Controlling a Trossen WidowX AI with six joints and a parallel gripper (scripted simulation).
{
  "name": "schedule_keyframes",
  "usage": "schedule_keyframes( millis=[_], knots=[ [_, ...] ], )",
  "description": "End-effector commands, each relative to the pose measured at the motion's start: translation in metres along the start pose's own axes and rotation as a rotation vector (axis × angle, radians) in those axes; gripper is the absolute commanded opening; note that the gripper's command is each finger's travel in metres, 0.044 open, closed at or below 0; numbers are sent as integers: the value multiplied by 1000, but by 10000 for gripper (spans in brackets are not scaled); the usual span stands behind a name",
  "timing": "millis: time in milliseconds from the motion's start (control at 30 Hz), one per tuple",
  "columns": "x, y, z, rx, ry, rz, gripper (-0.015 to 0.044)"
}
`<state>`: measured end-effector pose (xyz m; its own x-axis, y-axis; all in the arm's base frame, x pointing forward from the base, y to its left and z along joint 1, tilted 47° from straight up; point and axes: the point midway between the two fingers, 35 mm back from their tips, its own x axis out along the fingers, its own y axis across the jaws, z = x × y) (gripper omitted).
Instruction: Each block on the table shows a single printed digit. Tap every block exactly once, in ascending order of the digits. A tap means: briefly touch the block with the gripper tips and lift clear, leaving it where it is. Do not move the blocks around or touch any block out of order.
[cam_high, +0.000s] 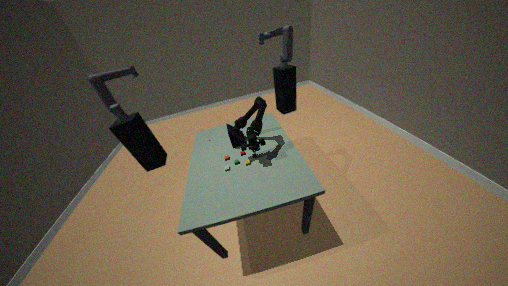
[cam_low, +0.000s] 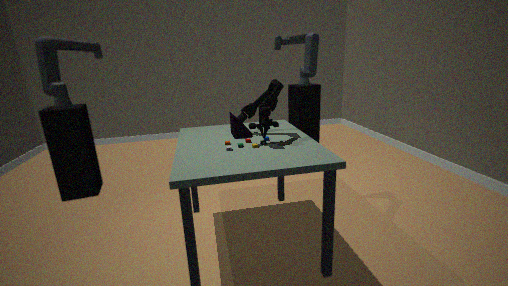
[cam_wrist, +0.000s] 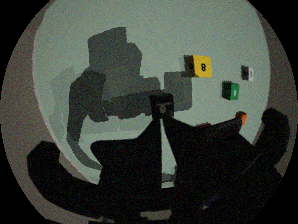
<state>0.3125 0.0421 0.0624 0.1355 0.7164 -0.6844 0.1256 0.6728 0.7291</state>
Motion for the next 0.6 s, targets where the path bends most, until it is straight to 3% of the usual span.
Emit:
schedule_keyframes(
  millis=[0, 333, 567],
  knots=[
    [9, 1, -1, 6, 5, 6, 20],
    [22, 1, -2, 6, 5, 7, 20],
    [11, 0, -1, 4, 2, 3, 20]
  ],
)
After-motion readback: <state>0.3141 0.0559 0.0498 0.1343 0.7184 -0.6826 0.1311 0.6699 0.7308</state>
